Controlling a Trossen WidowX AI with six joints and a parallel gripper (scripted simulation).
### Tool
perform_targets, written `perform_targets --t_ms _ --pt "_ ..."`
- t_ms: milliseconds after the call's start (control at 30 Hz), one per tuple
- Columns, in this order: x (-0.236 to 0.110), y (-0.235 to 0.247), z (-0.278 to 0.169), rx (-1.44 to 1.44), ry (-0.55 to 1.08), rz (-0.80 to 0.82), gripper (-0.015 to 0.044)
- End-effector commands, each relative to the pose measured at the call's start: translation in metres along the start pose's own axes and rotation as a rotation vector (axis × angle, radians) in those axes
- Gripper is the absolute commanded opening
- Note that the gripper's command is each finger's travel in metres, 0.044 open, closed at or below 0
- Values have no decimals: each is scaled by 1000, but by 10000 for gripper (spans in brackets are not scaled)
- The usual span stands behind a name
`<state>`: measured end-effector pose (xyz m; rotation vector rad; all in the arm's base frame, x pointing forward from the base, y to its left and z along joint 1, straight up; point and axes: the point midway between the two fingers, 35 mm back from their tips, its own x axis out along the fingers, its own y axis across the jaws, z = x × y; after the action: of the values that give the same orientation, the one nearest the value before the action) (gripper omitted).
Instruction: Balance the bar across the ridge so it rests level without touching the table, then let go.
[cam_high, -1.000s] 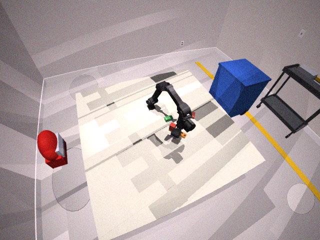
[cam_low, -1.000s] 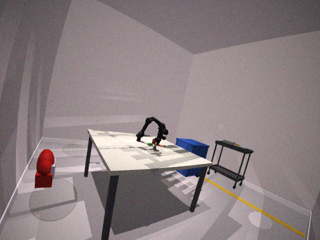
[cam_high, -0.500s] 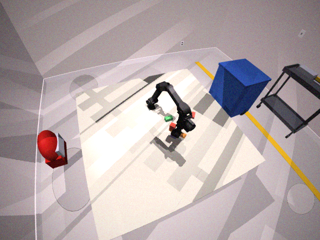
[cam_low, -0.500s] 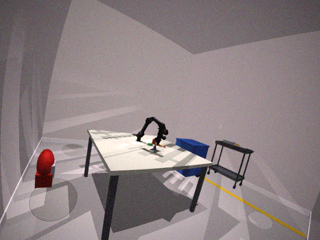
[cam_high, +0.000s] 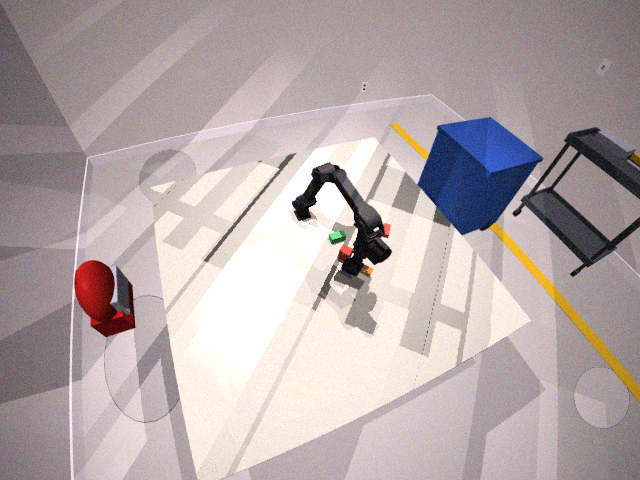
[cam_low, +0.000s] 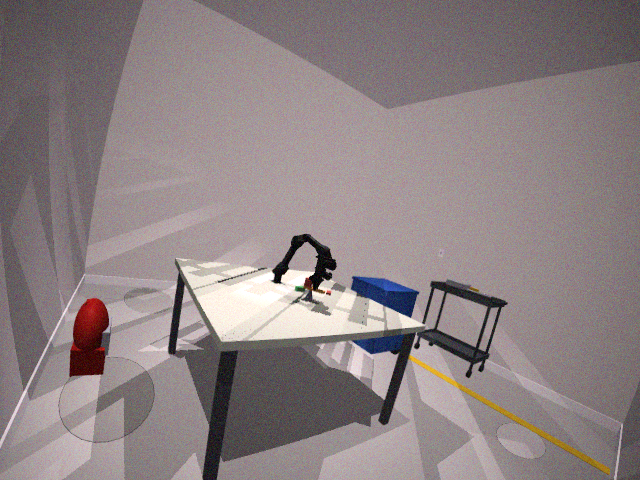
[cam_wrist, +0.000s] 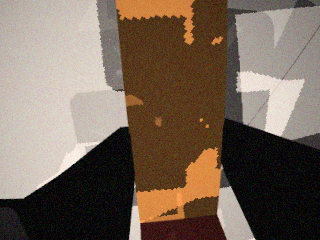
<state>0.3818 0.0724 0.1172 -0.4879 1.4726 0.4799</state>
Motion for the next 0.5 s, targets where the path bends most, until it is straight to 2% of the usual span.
perform_targets --t_ms 0,300,467 --pt "0 0 0 0 0 0 0" --pt "0 0 0 0 0 0 0" --pt "0 0 0 0 0 0 131"
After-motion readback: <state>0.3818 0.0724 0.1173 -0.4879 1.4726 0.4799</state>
